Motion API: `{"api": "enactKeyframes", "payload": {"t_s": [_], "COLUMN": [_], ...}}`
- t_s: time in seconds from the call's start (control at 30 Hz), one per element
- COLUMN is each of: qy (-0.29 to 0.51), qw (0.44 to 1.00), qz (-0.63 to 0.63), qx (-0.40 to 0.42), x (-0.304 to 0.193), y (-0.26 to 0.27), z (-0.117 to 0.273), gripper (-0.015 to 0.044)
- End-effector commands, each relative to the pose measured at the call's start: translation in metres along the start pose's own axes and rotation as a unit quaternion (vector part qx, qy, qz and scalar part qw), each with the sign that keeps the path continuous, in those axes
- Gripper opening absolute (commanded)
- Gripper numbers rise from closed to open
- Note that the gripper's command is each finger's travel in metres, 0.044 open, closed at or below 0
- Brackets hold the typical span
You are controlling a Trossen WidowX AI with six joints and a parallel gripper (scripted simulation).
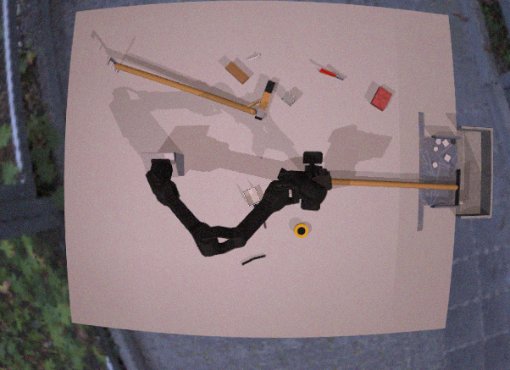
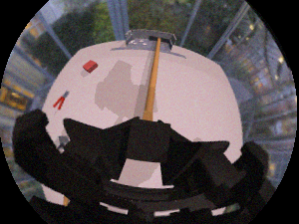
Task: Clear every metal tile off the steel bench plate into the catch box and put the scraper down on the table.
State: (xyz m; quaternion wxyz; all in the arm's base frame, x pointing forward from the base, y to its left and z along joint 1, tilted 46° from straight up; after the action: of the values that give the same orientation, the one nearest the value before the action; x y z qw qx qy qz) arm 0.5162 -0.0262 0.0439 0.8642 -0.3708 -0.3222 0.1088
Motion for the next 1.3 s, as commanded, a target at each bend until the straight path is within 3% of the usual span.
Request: {"api": "enactKeyframes", "payload": {"t_s": [0.0,1.27], "qy": [-0.003,-0.004], "qw": [1.0,1.0], "qz": [-0.001,0.0], "qx": [0.0,0.001], "x": [0.001,-0.036], "y": [0.0,-0.002], "z": [0.001,0.038], "gripper": [0.0,0.0]}}
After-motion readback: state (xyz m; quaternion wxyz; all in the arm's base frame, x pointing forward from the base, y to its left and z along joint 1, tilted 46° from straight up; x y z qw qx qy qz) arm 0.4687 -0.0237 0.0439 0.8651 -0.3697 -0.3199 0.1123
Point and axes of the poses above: the point midway between the two fingers, 35 mm back from their tips, its own z axis back along the fingers, its own y axis across the jaws, x = y × z, the point moved 1 cm from there along z, back along the fingers
